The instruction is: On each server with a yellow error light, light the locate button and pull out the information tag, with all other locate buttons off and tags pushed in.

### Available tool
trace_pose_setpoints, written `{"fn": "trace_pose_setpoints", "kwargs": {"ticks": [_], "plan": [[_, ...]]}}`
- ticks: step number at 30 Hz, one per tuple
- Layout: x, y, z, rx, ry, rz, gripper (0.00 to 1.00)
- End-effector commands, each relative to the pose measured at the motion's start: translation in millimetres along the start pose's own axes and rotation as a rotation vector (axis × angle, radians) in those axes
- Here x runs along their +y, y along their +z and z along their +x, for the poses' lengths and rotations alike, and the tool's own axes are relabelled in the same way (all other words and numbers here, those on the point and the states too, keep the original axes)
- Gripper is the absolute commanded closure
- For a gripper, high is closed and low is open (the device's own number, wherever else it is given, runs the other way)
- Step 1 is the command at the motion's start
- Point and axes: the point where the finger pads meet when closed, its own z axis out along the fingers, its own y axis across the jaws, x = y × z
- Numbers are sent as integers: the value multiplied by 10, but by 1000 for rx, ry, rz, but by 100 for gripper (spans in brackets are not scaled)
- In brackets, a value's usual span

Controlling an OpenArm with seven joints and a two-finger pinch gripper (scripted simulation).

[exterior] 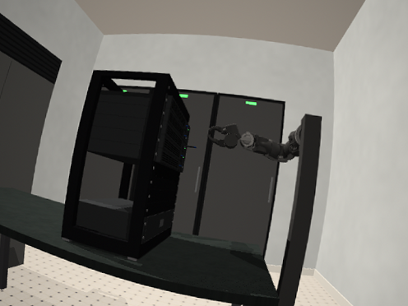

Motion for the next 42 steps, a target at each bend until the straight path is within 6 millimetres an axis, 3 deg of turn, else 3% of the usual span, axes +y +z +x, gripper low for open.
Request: {"fn": "trace_pose_setpoints", "kwargs": {"ticks": [1,5,9,42], "plan": [[14,3,-15,-6,3,47,90],[207,12,-15,-4,2,47,90],[231,13,-13,-3,2,47,90],[222,12,-5,-5,3,47,90]]}}
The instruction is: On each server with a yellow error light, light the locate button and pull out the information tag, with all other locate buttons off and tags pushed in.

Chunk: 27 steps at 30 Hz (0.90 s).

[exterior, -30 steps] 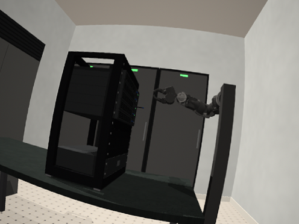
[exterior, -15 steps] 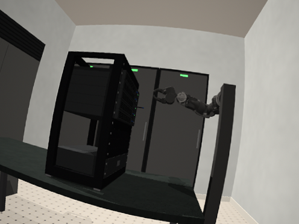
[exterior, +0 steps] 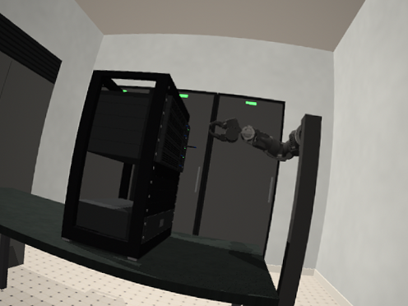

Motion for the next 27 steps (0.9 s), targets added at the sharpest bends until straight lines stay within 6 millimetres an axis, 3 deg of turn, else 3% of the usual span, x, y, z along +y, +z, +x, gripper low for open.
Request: {"fn": "trace_pose_setpoints", "kwargs": {"ticks": [1,9,16,27], "plan": [[1,0,1,-1,1,1,90],[0,22,1,0,0,1,90],[-2,172,1,0,0,1,90],[-13,799,-2,-1,1,3,90]]}}
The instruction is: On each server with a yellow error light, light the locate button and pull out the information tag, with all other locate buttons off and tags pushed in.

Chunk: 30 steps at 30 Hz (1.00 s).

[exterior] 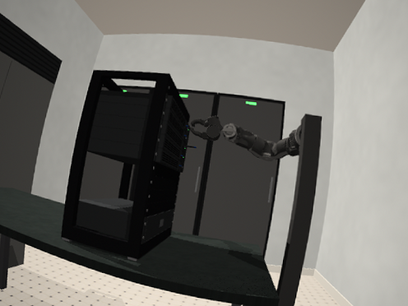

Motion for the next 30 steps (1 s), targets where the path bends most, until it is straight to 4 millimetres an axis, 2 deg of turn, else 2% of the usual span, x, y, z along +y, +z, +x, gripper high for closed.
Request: {"fn": "trace_pose_setpoints", "kwargs": {"ticks": [1,8,30], "plan": [[5,40,16,13,-13,1,90],[3,136,17,13,-12,1,90],[20,136,30,15,-13,1,90]]}}
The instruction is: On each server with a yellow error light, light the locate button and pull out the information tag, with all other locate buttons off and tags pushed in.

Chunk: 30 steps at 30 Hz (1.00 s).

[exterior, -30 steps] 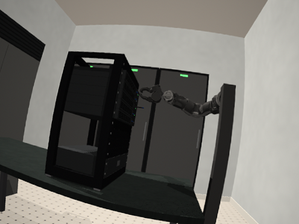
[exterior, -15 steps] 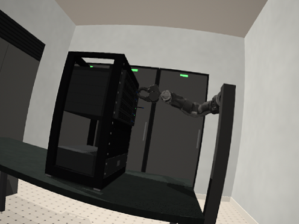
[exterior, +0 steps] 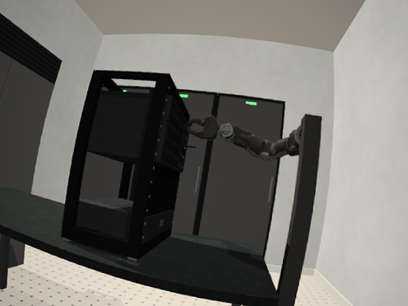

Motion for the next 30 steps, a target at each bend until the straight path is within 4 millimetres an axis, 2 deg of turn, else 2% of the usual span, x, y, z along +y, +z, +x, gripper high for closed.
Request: {"fn": "trace_pose_setpoints", "kwargs": {"ticks": [1,18,30], "plan": [[21,-1,16,4,-2,0,90],[22,0,14,3,-2,0,90],[22,79,11,3,-2,0,90]]}}
